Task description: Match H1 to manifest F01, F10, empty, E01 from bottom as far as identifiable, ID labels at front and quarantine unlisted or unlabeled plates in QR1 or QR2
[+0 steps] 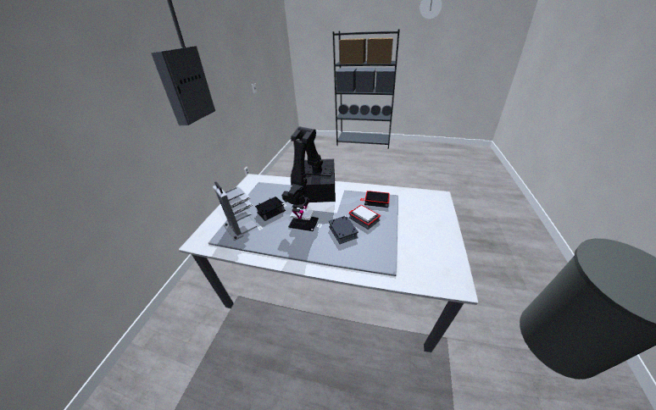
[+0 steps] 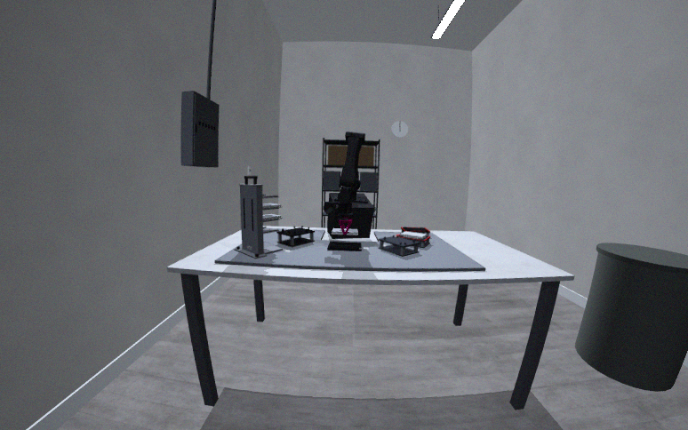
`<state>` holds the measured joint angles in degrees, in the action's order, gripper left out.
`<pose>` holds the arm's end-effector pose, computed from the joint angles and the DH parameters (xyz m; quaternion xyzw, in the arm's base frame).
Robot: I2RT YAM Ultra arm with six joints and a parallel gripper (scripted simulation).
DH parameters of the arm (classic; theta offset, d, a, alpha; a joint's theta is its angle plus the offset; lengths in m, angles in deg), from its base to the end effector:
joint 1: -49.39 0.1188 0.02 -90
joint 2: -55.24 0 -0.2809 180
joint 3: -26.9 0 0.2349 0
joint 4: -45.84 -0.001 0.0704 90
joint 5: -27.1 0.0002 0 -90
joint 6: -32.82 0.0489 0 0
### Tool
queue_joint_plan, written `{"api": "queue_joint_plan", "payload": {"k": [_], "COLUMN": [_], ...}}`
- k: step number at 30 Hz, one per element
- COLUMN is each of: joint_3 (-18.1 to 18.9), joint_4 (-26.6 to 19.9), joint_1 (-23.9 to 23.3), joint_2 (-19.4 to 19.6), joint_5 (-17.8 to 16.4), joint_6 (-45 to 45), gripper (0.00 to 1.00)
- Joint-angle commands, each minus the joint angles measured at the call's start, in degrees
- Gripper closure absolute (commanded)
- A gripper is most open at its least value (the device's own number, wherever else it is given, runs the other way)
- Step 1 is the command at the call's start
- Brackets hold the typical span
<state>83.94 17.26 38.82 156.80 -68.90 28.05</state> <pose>0.2746 -0.0450 0.1154 0.7278 0.6679 0.1302 0.0853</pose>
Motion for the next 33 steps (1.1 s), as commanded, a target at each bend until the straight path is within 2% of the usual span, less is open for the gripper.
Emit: {"api": "queue_joint_plan", "payload": {"k": [1, 4, 16, 18, 33], "joint_3": [0.2, 0.2, 1.3, 1.3, 4.0], "joint_4": [-0.8, -1.5, -9.5, -9.5, -19.8], "joint_1": [-0.1, -0.1, -0.9, -0.9, -1.9], "joint_2": [-1.0, -1.6, -8.5, -8.5, -16.0], "joint_5": [0.0, 0.0, -0.2, -0.2, -0.5], "joint_6": [0.0, -0.1, -0.8, -0.8, -1.8], "gripper": [0.14, 0.14, 0.14, 0.14, 0.14]}}
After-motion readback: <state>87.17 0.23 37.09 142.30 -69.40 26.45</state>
